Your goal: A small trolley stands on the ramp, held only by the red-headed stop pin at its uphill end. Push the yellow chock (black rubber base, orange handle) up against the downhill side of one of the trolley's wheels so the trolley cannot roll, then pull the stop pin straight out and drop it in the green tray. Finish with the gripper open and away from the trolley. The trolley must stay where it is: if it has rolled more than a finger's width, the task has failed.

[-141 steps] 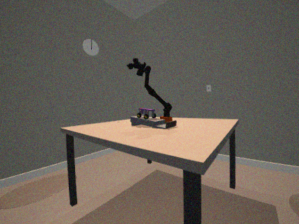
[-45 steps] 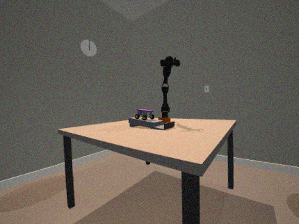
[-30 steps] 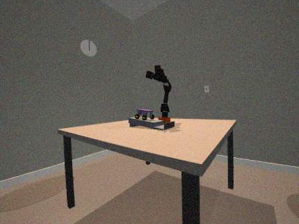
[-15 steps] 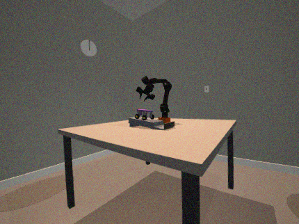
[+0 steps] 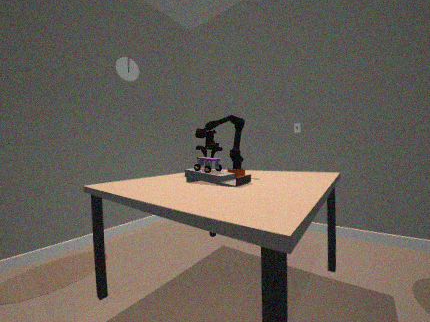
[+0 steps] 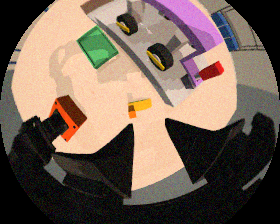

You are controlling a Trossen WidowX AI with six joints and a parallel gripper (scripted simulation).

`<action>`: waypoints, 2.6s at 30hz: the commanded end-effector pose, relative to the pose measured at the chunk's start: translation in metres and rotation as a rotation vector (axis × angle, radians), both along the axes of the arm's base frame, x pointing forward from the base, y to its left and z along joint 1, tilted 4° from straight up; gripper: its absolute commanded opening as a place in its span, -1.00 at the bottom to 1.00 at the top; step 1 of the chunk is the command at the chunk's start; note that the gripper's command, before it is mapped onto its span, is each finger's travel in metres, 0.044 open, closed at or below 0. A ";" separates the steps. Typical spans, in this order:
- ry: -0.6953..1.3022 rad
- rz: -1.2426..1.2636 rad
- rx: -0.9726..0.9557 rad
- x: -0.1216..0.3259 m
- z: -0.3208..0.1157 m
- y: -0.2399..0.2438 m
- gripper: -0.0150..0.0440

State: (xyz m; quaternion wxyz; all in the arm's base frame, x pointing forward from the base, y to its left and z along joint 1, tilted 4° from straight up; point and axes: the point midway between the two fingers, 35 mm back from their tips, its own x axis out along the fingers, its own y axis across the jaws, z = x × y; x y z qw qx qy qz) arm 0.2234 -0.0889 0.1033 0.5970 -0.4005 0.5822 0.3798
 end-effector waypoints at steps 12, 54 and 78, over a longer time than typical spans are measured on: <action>0.081 0.038 0.022 -0.018 -0.024 -0.004 0.15; 0.082 0.038 0.022 -0.023 -0.084 -0.004 0.15; 0.077 0.034 0.024 -0.023 -0.105 -0.004 -0.20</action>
